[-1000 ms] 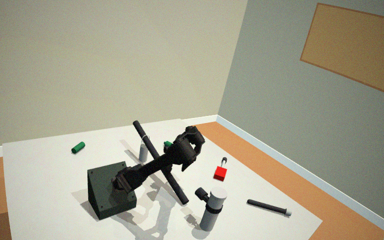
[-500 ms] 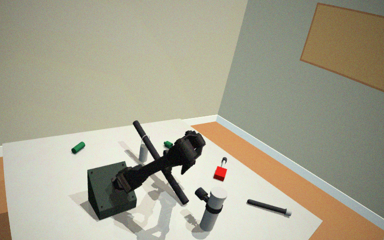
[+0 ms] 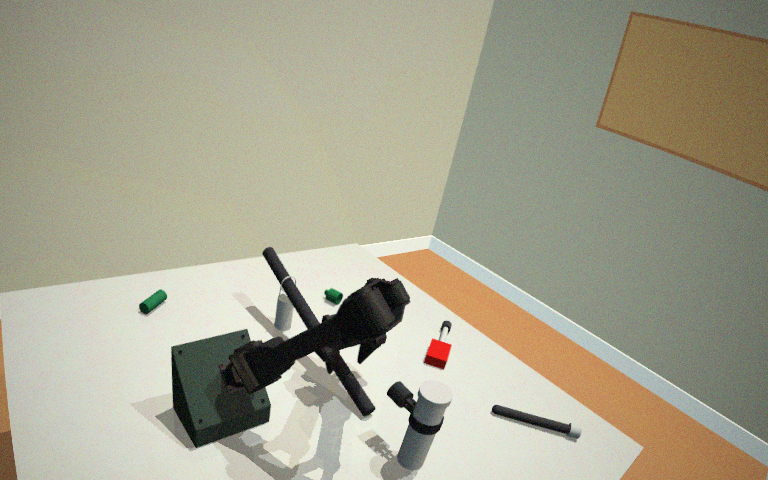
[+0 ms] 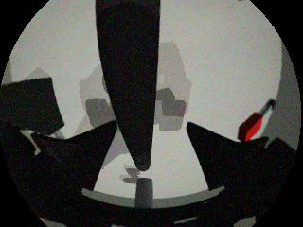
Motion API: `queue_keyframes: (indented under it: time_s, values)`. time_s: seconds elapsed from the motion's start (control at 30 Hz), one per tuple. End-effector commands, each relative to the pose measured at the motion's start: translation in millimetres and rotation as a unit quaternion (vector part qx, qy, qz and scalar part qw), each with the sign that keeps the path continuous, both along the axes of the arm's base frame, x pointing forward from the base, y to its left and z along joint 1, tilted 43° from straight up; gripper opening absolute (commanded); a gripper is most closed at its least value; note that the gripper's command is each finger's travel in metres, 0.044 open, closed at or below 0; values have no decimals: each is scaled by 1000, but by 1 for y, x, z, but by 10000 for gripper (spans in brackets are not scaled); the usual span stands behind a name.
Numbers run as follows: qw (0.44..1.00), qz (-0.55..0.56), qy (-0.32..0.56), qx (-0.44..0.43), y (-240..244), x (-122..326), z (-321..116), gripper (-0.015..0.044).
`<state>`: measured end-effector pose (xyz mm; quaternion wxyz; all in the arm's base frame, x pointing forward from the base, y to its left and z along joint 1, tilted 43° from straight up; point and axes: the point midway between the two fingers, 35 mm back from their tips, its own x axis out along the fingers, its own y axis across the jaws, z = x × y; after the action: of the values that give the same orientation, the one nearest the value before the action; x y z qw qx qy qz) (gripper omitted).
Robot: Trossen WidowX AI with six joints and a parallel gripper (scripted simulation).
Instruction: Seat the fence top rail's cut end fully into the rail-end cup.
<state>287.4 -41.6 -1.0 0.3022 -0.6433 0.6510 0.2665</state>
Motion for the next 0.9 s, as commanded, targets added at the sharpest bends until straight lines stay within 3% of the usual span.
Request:
queue_keyframes:
  time_s: [0.0, 0.23, 0.43, 0.87]
  values:
    - [1000, 1, 6, -5, -7, -4, -7, 440]
    - [1000, 1, 6, -5, -12, -5, -11, 440]
    - [1000, 1, 6, -5, -12, -5, -11, 282]
    - [1000, 1, 6, -5, -12, -5, -11, 196]
